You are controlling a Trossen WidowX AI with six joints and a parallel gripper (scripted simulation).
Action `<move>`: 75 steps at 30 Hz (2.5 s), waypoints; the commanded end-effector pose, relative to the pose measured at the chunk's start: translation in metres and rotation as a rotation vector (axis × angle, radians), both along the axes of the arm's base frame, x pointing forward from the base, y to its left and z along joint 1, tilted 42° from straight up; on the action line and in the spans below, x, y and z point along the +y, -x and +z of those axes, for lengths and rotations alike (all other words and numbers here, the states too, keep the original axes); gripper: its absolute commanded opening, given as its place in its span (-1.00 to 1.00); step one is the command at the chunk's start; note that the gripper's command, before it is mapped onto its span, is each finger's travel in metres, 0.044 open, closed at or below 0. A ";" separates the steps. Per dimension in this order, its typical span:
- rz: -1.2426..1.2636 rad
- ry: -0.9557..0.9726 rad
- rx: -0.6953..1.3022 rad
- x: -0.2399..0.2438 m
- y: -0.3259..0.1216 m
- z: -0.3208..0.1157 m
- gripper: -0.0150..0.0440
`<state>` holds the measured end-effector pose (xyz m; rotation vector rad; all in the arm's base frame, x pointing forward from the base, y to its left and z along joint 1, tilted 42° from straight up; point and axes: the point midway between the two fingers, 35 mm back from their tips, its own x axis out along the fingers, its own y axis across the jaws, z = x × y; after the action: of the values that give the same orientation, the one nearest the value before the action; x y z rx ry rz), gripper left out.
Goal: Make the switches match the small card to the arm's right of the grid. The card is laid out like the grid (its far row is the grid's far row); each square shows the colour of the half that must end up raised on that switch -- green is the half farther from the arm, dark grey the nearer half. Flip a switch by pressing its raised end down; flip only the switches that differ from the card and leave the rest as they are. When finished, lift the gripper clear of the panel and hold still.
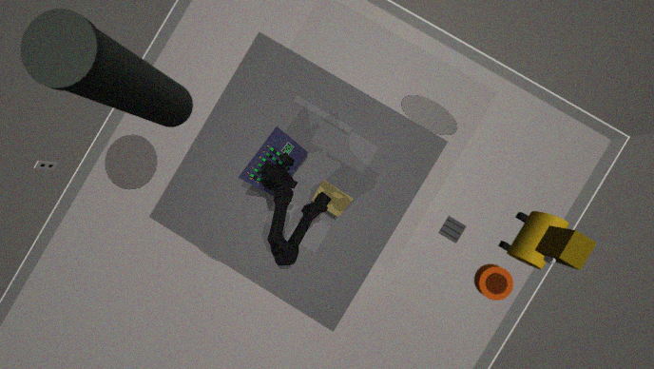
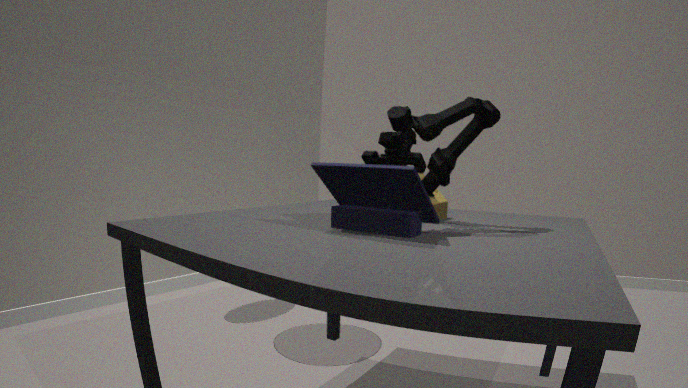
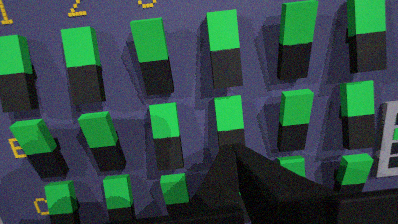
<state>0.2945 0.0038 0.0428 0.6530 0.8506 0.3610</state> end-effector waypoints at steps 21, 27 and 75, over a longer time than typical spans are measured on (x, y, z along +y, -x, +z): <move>-0.006 -0.004 0.010 0.002 -0.001 -0.004 -0.49; -0.006 -0.004 0.010 0.002 -0.002 -0.005 -0.49; 0.011 -0.001 0.032 -0.031 0.033 0.031 -0.49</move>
<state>0.2707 -0.0171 0.0541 0.6687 0.9045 0.3519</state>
